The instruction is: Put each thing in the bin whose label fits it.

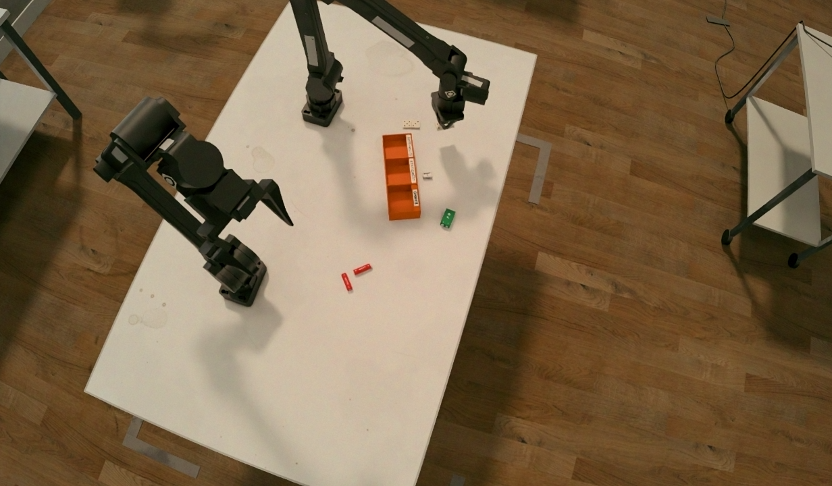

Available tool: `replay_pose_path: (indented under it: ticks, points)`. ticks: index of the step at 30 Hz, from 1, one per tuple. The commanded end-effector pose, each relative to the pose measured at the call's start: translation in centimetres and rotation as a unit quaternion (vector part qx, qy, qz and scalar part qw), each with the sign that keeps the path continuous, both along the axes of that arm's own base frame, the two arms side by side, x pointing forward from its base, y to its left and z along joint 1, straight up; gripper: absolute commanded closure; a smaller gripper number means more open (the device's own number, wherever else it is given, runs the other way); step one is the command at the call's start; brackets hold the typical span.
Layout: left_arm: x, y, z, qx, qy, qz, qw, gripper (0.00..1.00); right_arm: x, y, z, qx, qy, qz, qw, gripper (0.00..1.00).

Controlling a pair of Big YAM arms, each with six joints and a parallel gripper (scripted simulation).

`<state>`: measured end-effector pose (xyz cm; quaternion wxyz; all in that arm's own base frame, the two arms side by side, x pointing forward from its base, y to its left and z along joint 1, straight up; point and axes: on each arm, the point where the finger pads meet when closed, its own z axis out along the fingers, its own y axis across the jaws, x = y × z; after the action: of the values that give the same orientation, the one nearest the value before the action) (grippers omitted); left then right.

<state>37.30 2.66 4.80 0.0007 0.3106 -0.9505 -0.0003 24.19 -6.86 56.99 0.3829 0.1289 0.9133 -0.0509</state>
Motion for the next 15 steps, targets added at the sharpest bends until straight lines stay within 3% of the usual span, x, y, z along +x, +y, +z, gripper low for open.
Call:
replay_pose_path:
  ticks: [1,5,7,15]
  points:
    - [1.4,0.2,1.0,0.001,-0.016,-0.002,1.0,0.8,-0.7,0.5,3.3,-0.015,-0.044,0.008,0.999,0.0]
    - [2.7,0.5,1.2,0.002,-0.025,-0.004,1.0,0.8,-0.7,0.5,3.3,-0.015,-0.044,0.008,0.999,0.0]
    - [2.3,0.5,3.1,0.002,-0.032,-0.005,0.999,0.8,-0.7,0.5,3.3,-0.015,-0.044,0.008,0.999,0.0]
    - [2.4,0.5,2.1,0.002,-0.022,-0.005,1.0,0.8,-0.7,0.5,3.3,-0.015,-0.044,0.008,0.999,0.0]
